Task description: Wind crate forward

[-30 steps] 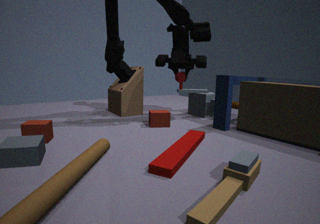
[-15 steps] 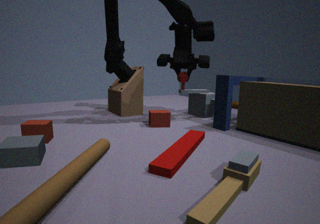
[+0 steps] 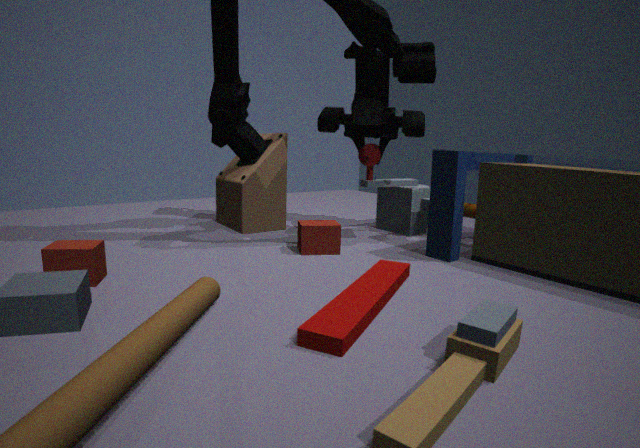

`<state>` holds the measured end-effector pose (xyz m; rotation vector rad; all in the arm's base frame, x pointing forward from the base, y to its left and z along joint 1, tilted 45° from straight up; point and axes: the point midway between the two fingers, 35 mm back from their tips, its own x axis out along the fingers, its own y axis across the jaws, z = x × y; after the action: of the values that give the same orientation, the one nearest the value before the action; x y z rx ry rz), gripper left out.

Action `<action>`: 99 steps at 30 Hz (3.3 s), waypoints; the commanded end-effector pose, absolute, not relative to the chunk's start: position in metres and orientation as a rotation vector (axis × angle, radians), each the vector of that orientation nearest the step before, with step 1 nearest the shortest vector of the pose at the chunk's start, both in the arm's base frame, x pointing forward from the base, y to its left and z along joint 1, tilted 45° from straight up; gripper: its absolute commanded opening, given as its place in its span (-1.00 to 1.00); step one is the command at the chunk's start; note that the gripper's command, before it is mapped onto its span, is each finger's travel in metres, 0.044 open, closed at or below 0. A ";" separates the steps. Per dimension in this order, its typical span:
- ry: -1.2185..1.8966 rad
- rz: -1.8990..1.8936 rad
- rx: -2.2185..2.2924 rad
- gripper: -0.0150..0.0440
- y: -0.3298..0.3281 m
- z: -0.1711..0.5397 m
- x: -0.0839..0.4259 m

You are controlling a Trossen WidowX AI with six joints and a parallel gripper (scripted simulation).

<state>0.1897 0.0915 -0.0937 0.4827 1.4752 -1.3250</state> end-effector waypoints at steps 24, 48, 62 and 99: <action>1.419 -1.319 0.507 -0.49 0.085 -0.101 0.245; 1.418 -1.318 0.508 -0.49 0.093 -0.114 0.275; 1.417 -1.317 0.509 -0.49 0.102 -0.125 0.289; 1.417 -1.315 0.512 -0.49 0.134 -0.158 0.312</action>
<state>0.3084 0.1256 -0.1476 0.4875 1.4175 -1.3280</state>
